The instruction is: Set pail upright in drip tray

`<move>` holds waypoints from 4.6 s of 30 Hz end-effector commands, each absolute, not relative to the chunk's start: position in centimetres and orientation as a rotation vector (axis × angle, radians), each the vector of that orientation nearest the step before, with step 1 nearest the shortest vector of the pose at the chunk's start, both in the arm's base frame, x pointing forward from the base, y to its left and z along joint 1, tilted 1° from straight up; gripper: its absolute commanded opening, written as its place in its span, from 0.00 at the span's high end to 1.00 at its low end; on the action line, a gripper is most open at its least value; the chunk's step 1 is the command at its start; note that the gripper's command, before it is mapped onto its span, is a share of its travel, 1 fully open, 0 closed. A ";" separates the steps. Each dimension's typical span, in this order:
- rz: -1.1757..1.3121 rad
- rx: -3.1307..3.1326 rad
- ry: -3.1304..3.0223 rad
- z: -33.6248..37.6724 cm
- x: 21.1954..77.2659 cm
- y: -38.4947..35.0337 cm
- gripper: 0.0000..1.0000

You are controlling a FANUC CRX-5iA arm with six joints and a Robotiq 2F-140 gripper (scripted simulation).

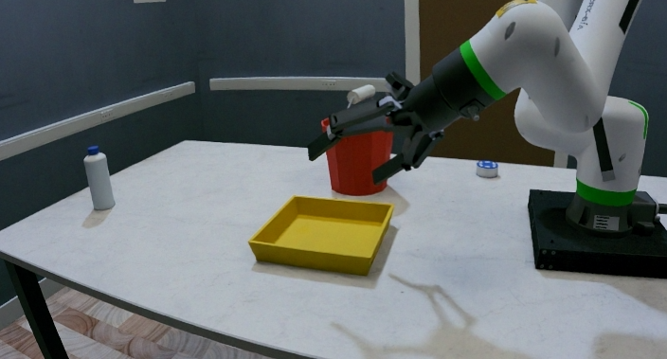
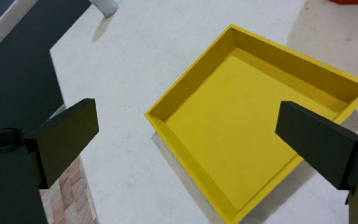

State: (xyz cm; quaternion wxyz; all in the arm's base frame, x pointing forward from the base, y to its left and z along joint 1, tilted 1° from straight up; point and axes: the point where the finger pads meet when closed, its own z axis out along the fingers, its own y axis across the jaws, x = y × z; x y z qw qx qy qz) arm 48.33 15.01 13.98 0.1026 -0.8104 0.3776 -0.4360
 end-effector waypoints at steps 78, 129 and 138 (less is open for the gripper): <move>-0.709 -3.251 1.057 23.7 52.1 -4.6 0.00; -0.009 -2.994 0.943 27.7 52.7 -6.7 0.00; -0.012 -2.811 1.393 27.8 53.7 -10.4 0.00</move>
